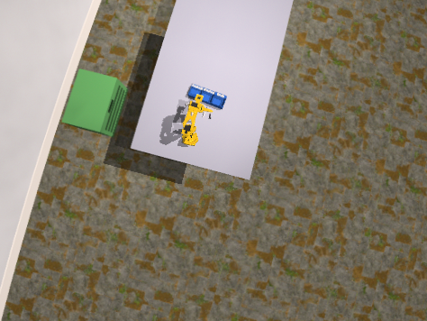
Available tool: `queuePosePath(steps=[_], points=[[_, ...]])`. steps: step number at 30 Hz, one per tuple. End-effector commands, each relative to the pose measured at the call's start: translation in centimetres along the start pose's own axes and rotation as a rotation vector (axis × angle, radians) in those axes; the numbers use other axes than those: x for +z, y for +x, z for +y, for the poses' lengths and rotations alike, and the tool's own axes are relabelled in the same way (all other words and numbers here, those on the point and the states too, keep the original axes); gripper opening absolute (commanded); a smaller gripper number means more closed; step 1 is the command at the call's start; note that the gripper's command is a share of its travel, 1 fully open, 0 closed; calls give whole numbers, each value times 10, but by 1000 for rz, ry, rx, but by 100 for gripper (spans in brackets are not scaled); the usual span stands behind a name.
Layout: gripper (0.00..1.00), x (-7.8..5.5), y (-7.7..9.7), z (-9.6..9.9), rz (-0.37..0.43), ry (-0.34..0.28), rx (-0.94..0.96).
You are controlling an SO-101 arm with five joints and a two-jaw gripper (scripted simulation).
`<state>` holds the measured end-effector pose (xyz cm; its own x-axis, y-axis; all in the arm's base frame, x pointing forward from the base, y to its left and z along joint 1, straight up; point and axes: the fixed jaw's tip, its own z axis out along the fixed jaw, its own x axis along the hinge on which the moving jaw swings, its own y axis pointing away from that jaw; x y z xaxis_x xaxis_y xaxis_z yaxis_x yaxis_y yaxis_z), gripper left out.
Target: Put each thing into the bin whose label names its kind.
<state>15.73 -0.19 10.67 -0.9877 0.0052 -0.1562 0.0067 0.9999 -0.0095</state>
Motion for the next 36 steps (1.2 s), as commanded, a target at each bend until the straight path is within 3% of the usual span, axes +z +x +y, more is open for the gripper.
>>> queuePosePath(steps=[1,15,16,36], points=[[100,-9,-5,2,-55,0,-5],[100,-9,-5,2,-55,0,-5],[100,-17,-11,4,-115,-1,-11],[100,-17,-11,3,-113,0,-11]])
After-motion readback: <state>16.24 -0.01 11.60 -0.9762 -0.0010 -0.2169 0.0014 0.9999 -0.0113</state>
